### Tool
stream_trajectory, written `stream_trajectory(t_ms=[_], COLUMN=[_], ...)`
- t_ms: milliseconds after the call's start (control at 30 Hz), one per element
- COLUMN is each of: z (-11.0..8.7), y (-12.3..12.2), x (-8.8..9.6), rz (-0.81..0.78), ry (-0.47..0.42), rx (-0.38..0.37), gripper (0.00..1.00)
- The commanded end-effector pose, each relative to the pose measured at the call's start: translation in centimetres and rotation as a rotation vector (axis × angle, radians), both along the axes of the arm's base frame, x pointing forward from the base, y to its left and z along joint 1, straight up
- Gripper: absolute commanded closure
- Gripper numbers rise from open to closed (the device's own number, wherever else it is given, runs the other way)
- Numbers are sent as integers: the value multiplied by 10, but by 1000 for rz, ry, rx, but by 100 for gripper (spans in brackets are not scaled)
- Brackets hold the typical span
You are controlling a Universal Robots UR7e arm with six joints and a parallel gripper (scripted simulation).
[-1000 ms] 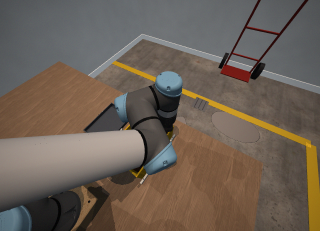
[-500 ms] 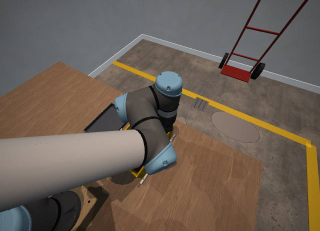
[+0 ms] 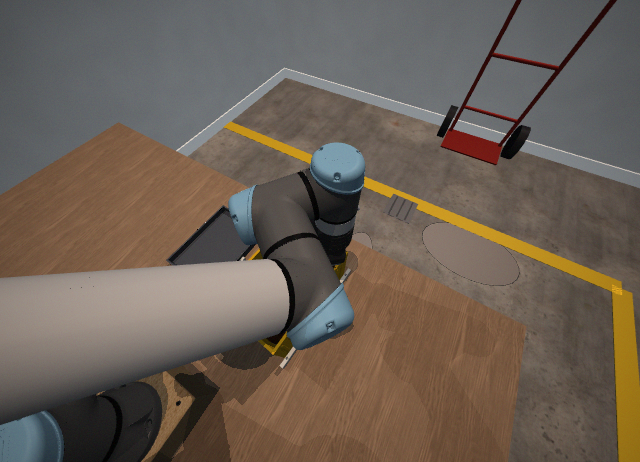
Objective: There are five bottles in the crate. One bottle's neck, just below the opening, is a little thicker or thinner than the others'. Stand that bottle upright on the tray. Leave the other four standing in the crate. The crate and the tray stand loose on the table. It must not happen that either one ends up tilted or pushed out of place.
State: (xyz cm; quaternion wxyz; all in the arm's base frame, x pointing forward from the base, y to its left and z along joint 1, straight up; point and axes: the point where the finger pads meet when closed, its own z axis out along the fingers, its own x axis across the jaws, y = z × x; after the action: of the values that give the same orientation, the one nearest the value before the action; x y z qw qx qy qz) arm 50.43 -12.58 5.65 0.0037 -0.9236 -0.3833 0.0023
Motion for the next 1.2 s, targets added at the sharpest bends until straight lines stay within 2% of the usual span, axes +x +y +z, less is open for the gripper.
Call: stream_trajectory(t_ms=[0, 933, 1167], z=[1, 1, 7], y=[0, 0, 0], x=[0, 0, 0], rz=[0, 0, 0], ry=[-2, -2, -2], rx=[-1, -1, -1], gripper=[0, 0, 0])
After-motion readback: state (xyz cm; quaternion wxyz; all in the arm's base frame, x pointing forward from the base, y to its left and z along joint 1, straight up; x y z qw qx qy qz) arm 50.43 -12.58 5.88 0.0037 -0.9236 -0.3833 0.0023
